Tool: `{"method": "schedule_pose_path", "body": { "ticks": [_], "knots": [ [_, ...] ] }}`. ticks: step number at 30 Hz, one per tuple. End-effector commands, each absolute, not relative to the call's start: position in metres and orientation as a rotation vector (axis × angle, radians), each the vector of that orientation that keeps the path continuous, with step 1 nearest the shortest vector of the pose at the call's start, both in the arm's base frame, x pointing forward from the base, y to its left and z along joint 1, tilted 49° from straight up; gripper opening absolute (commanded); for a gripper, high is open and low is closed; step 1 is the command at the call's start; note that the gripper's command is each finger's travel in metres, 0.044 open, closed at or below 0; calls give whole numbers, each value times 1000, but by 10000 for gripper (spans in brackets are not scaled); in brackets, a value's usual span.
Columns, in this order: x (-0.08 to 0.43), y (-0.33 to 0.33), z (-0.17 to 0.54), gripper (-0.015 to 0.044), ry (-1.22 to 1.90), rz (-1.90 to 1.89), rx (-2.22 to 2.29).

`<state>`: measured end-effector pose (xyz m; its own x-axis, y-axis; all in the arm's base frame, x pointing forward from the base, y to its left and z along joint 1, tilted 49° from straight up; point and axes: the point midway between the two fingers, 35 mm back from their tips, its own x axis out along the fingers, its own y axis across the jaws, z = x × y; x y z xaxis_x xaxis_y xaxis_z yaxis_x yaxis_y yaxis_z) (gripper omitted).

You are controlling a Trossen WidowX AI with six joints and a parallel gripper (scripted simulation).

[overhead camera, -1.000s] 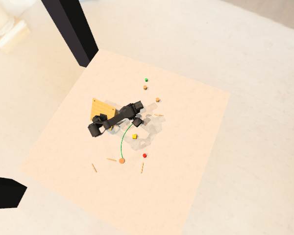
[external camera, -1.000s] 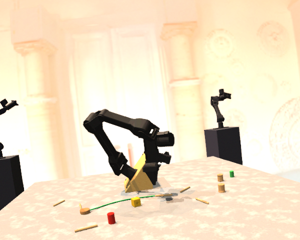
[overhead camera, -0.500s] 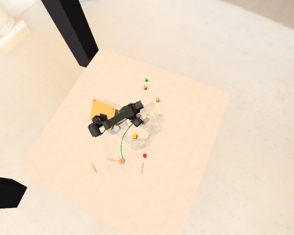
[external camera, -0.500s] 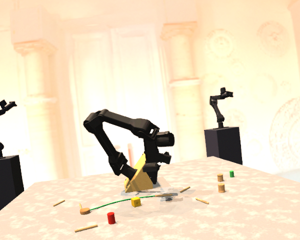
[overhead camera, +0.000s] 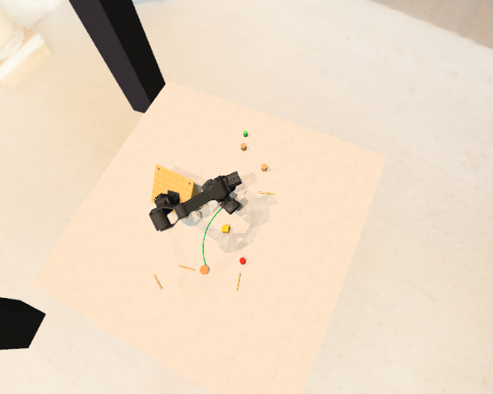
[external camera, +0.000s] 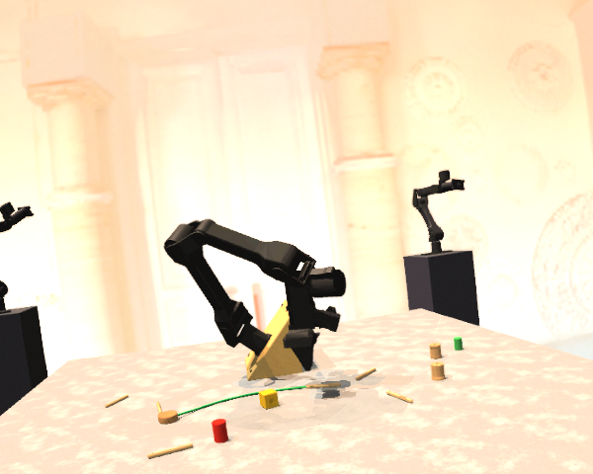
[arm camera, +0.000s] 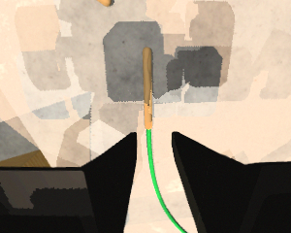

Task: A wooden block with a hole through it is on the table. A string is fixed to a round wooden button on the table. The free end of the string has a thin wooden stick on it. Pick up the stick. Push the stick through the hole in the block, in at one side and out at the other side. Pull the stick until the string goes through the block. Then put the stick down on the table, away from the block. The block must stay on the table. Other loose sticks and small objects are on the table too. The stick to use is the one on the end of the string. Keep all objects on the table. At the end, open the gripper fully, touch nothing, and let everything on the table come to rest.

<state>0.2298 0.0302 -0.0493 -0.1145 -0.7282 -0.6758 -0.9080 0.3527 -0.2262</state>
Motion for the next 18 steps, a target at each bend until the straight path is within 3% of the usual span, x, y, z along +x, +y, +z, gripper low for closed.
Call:
{"method": "schedule_pose_path", "body": {
  "ticks": [1, 18],
  "knots": [
    [226, 23, -56, 124, 1902, 319, -1439],
    [222, 2, -74, 124, 1903, 316, -1440]
  ]
}}
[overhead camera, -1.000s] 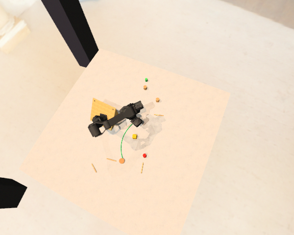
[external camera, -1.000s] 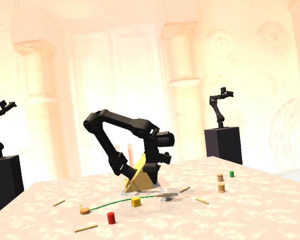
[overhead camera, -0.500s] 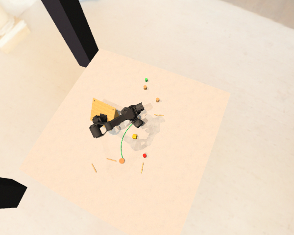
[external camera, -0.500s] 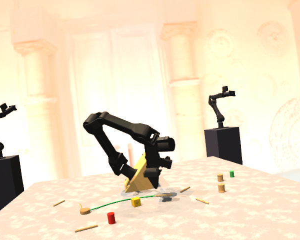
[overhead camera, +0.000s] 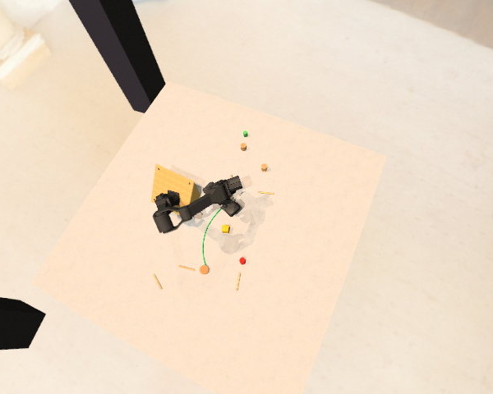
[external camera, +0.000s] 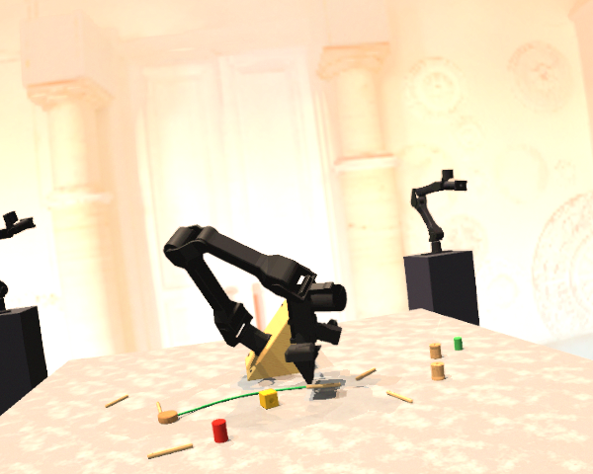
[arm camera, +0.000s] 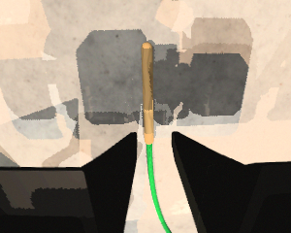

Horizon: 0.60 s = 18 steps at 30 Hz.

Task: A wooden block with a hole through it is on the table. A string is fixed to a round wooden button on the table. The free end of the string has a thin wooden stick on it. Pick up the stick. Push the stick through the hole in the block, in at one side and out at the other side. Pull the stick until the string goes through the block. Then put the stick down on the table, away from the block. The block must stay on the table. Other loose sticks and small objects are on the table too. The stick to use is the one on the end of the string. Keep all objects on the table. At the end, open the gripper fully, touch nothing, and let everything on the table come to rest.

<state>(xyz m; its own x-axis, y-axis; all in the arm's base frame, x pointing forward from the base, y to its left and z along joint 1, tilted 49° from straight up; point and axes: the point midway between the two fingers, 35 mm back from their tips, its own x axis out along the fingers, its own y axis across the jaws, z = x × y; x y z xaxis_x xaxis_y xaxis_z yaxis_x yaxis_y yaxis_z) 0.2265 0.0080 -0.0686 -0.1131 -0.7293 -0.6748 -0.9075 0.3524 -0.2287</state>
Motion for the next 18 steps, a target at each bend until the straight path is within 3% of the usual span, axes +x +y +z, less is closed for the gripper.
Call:
{"method": "schedule_pose_path", "body": {
  "ticks": [1, 16, 18],
  "knots": [
    [222, 0, -75, 124, 1904, 316, -1440],
    [220, -4, -78, 124, 1904, 315, -1440],
    [222, -3, -77, 72, 1901, 313, -1433]
  ]
}}
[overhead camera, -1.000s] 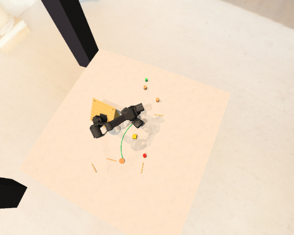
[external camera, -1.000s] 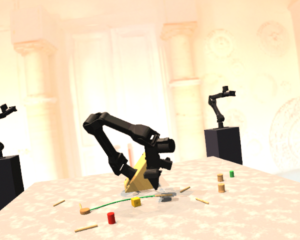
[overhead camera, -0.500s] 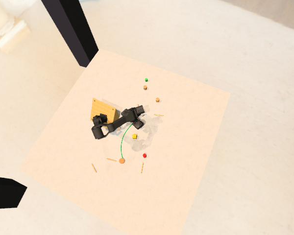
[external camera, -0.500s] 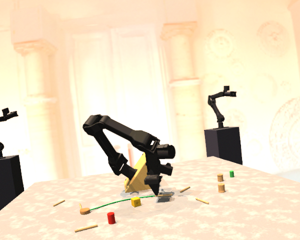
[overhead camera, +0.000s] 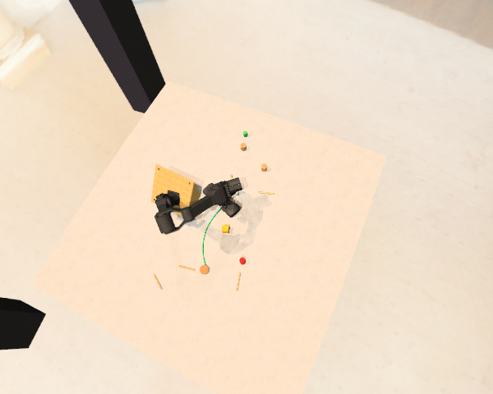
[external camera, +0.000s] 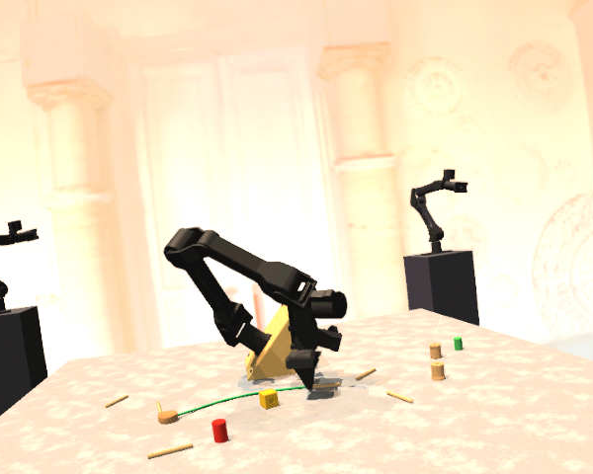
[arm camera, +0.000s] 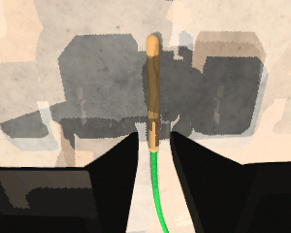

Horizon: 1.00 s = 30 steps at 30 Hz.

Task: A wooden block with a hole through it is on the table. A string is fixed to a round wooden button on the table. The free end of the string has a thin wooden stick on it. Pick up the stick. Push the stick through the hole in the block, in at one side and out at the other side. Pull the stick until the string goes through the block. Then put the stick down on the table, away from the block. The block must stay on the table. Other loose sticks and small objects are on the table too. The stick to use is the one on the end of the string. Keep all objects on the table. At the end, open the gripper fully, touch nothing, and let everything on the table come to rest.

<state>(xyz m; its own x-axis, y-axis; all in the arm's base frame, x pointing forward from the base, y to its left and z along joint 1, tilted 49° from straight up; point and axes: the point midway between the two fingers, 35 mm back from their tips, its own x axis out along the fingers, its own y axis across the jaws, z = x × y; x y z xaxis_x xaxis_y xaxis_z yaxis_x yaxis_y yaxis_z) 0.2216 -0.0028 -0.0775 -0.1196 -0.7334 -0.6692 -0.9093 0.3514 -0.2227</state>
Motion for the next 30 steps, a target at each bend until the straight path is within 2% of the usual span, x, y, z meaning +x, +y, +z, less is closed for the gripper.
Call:
{"method": "schedule_pose_path", "body": {
  "ticks": [1, 3, 30],
  "knots": [
    [222, -3, -77, 45, 1901, 313, -1433],
    [222, -3, -77, 0, 1901, 313, -1433],
    [226, 15, -63, 0, 1900, 316, -1432]
  ]
}}
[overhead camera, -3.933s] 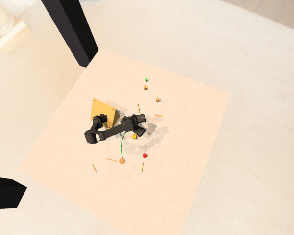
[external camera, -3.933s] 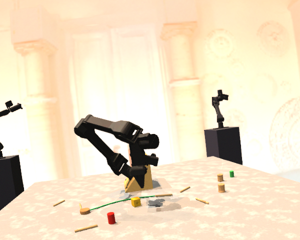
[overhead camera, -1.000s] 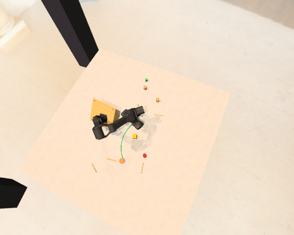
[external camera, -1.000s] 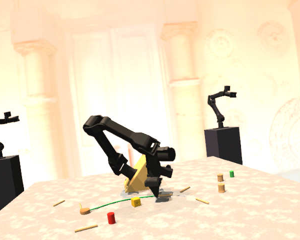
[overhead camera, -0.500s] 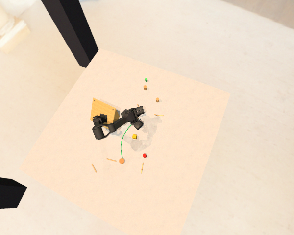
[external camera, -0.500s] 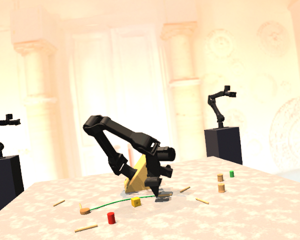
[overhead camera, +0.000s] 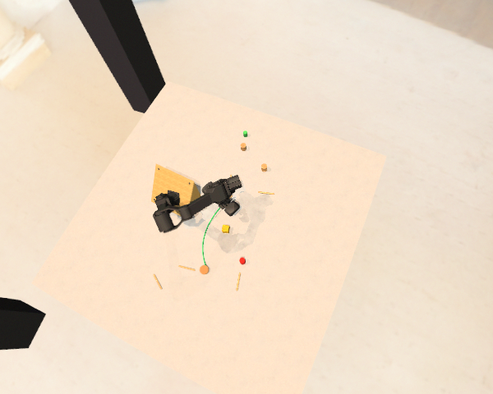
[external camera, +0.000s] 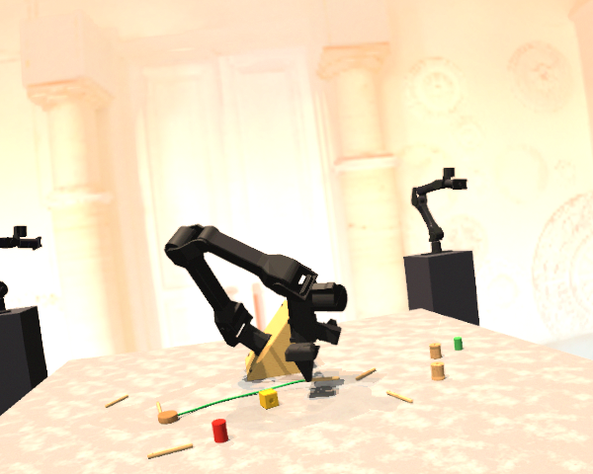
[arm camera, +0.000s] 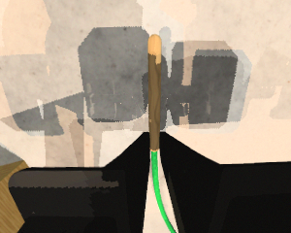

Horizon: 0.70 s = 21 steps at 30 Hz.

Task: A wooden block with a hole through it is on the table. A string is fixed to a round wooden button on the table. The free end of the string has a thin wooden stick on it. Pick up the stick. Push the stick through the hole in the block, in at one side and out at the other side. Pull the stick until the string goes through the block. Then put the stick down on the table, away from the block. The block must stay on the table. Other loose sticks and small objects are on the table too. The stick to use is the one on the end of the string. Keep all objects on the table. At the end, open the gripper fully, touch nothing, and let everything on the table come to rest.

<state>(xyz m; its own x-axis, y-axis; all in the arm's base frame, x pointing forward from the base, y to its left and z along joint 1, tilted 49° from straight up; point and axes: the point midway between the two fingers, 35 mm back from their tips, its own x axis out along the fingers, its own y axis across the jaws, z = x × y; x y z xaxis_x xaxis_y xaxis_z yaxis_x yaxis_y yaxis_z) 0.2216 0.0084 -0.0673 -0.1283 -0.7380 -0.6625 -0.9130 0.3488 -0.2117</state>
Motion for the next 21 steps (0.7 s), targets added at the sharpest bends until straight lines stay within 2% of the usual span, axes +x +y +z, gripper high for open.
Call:
{"method": "schedule_pose_path", "body": {
  "ticks": [1, 21],
  "knots": [
    [226, 16, -62, 0, 1900, 316, -1431],
    [229, 35, -45, 0, 1900, 317, -1431]
  ]
}}
